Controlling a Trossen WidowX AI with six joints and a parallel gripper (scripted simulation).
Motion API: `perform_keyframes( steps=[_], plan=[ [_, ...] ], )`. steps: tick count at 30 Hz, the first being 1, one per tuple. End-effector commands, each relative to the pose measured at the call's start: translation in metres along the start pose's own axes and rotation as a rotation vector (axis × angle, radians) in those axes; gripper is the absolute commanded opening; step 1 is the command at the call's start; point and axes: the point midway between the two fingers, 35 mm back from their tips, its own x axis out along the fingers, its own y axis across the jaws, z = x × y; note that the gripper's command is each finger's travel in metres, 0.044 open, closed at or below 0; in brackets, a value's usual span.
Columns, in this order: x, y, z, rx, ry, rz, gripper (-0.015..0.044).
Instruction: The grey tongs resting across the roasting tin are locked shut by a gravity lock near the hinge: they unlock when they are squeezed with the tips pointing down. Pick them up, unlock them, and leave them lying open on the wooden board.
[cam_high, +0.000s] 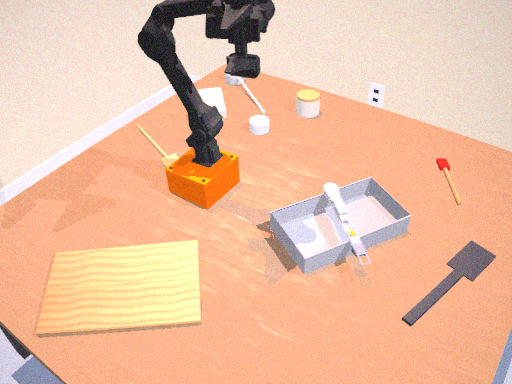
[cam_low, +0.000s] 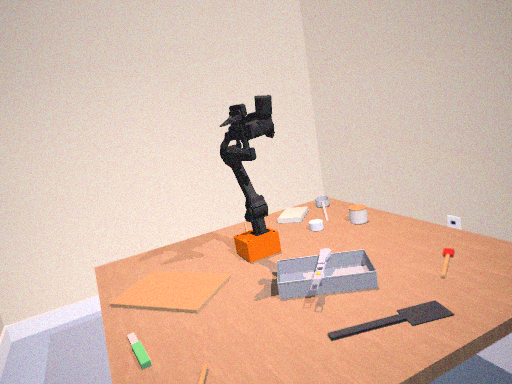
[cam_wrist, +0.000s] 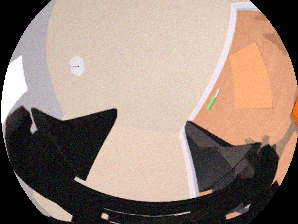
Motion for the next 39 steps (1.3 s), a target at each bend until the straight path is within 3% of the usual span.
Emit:
perform_keyframes(
  steps=[1, 6, 19, 26, 31, 39],
  plan=[
    [0.001, -0.001, -0.003, -0.011, 0.007, -0.003, 0.0374],
    [0.009, -0.023, -0.039, -0.188, 0.125, -0.050, 0.0260],
    [0.024, -0.191, -0.176, -0.949, 0.803, -0.313, 0.0260],
    [0.004, -0.303, -0.206, -1.172, 1.324, -0.468, 0.0260],
    [-0.024, -0.372, -0.208, -1.157, 1.763, -0.542, 0.0260],
    [-0.029, -0.379, -0.207, -1.139, 1.822, -0.546, 0.0260]
  ],
)
